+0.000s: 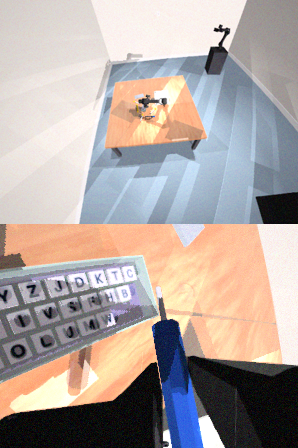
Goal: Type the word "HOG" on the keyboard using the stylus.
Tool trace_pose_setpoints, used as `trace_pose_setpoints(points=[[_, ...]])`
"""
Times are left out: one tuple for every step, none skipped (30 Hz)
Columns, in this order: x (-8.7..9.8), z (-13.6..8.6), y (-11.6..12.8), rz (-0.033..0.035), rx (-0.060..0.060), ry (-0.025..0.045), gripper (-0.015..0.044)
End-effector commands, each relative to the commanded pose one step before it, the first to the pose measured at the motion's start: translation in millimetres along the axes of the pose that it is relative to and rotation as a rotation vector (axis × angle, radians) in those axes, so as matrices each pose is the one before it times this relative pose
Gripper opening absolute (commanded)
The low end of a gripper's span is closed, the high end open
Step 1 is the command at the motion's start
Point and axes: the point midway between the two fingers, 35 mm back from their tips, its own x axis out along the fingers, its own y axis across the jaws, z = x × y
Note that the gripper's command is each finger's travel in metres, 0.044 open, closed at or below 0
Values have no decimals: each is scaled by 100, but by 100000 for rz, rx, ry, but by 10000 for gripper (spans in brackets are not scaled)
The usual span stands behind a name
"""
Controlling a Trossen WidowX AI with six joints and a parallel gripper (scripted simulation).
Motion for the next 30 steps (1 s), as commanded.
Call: trace_pose_setpoints(points=[[-247, 679, -257, -3258, -15525, 211, 0], [-35, 110, -64, -635, -3583, 164, 0], [-34, 108, -68, -630, -3584, 185, 0], [-34, 105, -72, -623, -3585, 206, 0], [-34, 103, -76, -616, -3586, 227, 0], [-33, 100, -79, -608, -3587, 248, 0], [-33, 97, -83, -599, -3588, 268, 0], [-33, 94, -86, -589, -3589, 289, 0], [-32, 91, -89, -579, -3590, 308, 0], [-32, 88, -93, -568, -3591, 328, 0], [-32, 85, -96, -557, -3592, 347, 0], [-31, 81, -99, -545, -3593, 365, 0], [-31, 78, -102, -532, -3594, 384, 0], [-31, 74, -104, -519, -3595, 401, 0], [-30, 70, -107, -505, -3596, 419, 0], [-30, 67, -109, -491, -3597, 436, 0], [-30, 63, -111, -476, -3598, 452, 0], [-29, 59, -114, -460, -3599, 468, 0], [-29, 55, -116, -444, -3600, 483, 0], [-29, 51, -117, -428, -3601, 498, 0], [-29, 47, -119, -411, -3602, 512, 0], [-28, 42, -121, -393, -3603, 525, 0], [-28, 38, -122, -375, -3604, 538, 0], [-28, 34, -123, -357, -3605, 551, 0], [-27, 29, -124, -338, -3606, 562, 0], [-27, 25, -125, -319, -3607, 573, 0], [-27, 21, -126, -299, -3608, 584, 0], [-26, 16, -127, -279, -3609, 594, 0], [-26, 12, -127, -259, -3610, 603, 0], [-26, 7, -127, -239, -3611, 611, 0]])
